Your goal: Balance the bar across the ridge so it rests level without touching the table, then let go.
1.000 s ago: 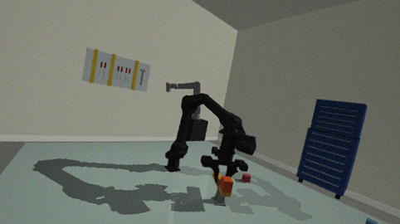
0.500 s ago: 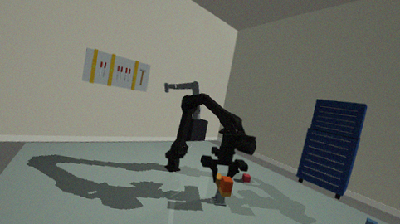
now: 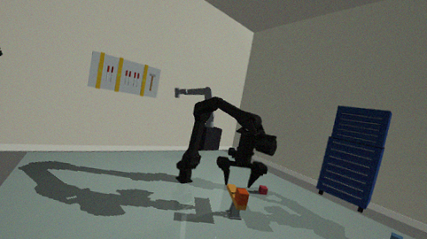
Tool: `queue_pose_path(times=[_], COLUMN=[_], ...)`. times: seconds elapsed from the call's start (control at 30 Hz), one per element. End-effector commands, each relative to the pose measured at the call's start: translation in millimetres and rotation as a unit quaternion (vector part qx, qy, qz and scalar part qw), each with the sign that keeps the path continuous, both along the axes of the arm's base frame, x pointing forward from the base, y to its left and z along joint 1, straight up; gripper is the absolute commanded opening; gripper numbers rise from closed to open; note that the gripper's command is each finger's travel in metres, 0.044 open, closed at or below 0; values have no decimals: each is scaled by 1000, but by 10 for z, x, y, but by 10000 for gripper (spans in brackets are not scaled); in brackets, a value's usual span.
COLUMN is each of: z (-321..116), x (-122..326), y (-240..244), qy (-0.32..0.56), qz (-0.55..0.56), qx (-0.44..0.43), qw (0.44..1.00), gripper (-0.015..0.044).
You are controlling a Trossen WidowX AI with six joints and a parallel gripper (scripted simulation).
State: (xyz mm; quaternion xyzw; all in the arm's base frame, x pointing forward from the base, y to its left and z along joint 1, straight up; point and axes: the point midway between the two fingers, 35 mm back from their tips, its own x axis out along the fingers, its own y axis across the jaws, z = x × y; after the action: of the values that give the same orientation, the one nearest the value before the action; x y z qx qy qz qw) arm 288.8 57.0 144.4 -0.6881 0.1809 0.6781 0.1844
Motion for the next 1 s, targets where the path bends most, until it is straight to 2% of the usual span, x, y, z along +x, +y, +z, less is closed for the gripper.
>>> queue_pose_path(times=[0.0, 0.1, 0.97], z=[429, 613, 613], x=[-1, -36, -36], y=[-1, -8, -8], qy=[-6, -6, -6], qz=[0, 0, 0], qx=[1, 1, 1], qw=[1000, 1000, 1000], gripper=[440, 440, 440])
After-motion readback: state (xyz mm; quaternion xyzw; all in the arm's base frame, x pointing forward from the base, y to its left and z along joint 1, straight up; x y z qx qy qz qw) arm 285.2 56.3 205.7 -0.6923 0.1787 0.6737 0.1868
